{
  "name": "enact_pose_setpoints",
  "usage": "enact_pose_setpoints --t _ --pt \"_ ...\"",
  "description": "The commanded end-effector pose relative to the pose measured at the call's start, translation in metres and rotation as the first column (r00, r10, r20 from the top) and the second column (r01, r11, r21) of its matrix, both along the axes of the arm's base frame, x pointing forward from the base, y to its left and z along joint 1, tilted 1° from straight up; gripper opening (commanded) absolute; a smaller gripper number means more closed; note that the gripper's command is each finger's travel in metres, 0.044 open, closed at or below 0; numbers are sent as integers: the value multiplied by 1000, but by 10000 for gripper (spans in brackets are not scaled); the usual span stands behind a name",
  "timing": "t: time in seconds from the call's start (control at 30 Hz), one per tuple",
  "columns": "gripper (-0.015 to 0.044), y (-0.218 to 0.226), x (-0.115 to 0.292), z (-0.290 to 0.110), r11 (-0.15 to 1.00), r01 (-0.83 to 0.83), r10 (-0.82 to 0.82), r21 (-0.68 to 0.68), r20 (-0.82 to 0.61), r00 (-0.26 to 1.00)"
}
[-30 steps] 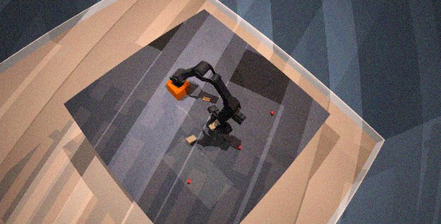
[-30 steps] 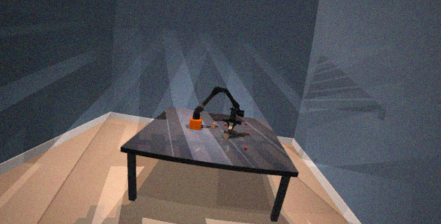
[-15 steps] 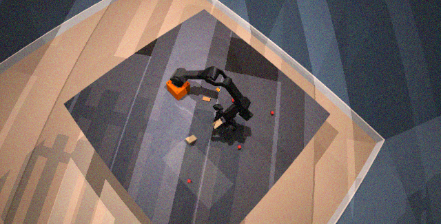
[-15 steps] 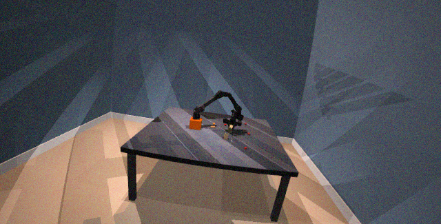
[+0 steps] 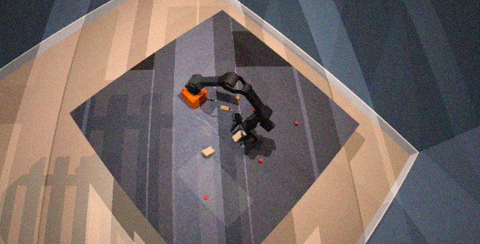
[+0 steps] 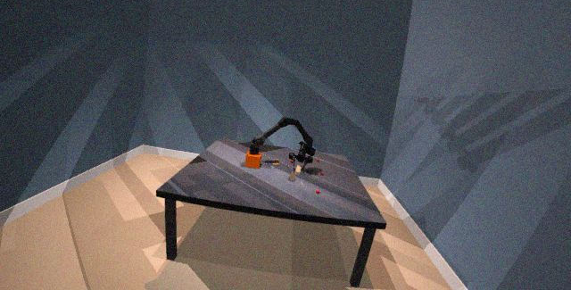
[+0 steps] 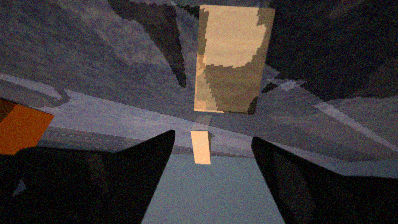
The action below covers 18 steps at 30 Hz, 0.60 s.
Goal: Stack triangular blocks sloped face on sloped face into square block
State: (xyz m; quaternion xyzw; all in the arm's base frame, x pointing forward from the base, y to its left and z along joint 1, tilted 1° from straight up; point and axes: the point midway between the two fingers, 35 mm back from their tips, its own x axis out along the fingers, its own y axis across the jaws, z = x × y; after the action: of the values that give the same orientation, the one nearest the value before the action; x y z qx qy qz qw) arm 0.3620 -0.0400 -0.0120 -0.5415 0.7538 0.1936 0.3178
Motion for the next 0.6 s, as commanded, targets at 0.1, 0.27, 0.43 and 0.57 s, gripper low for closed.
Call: enact_pose_setpoints --t 0.1,0.27,0.43,0.57 --pt "440 0 0 0 1000 -1 1 4 0 1000" --pt "440 0 1 10 1000 -1 1 4 0 1000" --pt "440 0 -3 88 1000 0 0 0 1 1000" --pt "440 -1 -4 100 1000 0 0 0 1 1000"
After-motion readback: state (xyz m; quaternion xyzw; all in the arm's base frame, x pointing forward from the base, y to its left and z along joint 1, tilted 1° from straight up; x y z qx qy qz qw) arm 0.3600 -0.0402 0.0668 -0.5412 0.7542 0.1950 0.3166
